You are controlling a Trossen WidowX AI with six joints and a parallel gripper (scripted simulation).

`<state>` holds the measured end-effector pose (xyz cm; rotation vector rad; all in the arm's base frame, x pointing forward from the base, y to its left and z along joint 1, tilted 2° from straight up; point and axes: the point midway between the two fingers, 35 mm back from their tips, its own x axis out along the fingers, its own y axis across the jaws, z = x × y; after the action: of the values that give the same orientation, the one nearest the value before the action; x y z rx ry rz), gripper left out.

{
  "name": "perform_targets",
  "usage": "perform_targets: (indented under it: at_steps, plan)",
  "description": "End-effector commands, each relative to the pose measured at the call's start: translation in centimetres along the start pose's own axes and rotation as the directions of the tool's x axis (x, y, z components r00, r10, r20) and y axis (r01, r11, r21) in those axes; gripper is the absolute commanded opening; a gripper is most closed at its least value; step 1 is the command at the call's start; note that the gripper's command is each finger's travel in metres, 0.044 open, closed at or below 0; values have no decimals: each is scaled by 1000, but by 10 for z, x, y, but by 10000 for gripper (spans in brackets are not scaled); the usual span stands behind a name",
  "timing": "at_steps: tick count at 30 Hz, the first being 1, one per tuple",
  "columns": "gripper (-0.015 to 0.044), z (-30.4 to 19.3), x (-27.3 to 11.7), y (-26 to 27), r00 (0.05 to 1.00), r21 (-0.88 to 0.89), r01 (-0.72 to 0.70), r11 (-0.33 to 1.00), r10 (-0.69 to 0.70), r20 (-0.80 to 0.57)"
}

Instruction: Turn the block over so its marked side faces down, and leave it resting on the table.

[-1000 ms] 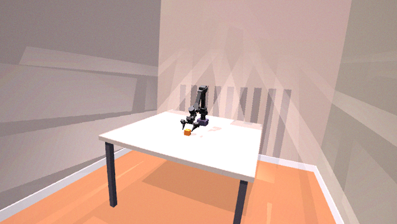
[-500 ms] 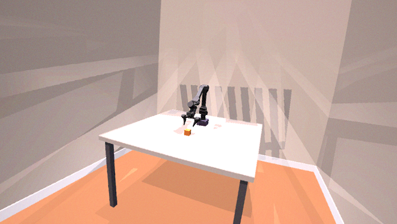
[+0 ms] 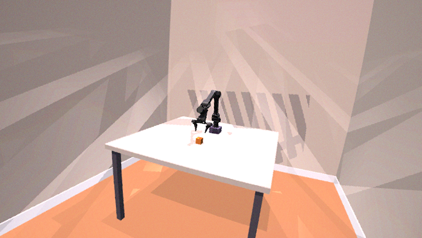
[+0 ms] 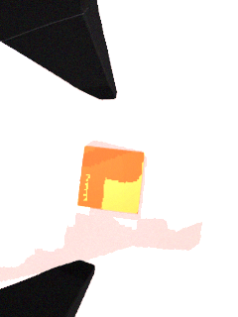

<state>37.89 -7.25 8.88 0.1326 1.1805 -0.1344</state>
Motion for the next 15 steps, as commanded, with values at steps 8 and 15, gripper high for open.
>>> perform_targets:
  at_steps: [8, 15]
  plan:
    - [440, 18, -11, 0, 948, -10, 4, 1000, -7, -318]
    - [440, 19, -11, 0, 946, -10, 4, 1000, -7, -323]
